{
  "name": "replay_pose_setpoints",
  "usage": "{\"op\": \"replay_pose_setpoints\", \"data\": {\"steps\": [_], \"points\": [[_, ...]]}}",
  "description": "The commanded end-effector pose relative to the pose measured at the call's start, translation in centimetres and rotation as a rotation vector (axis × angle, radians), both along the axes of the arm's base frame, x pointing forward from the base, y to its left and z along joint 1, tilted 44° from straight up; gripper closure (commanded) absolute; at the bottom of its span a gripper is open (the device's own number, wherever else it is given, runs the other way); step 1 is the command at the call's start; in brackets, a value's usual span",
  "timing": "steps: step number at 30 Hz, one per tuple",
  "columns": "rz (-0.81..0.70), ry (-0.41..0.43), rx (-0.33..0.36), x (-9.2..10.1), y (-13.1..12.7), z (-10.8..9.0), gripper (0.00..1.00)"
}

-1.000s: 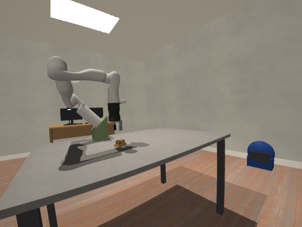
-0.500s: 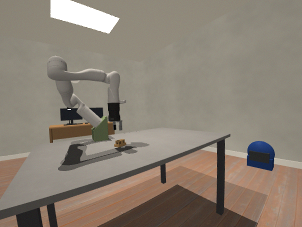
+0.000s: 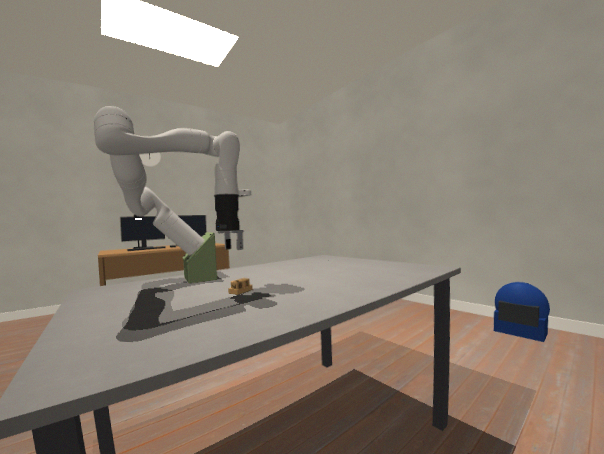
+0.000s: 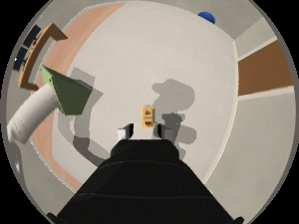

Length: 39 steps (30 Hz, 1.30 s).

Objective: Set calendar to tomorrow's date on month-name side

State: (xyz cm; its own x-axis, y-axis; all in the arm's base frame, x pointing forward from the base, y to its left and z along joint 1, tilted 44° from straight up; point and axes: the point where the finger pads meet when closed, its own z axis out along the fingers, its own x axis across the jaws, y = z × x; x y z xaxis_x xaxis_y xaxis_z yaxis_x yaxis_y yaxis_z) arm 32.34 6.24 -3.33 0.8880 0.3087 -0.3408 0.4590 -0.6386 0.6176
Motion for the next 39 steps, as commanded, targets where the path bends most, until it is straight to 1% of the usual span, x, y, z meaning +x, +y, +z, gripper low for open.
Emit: {"op": "replay_pose_setpoints", "data": {"steps": [1, 11, 39], "points": [[0.007, -0.014, 0.006, 0.4, 1.2, 1.0, 0.0], [0.007, -0.014, 0.006, 0.4, 2.6, 2.3, 0.0], [0.007, -0.014, 0.006, 0.4, 2.6, 2.4, 0.0]]}}
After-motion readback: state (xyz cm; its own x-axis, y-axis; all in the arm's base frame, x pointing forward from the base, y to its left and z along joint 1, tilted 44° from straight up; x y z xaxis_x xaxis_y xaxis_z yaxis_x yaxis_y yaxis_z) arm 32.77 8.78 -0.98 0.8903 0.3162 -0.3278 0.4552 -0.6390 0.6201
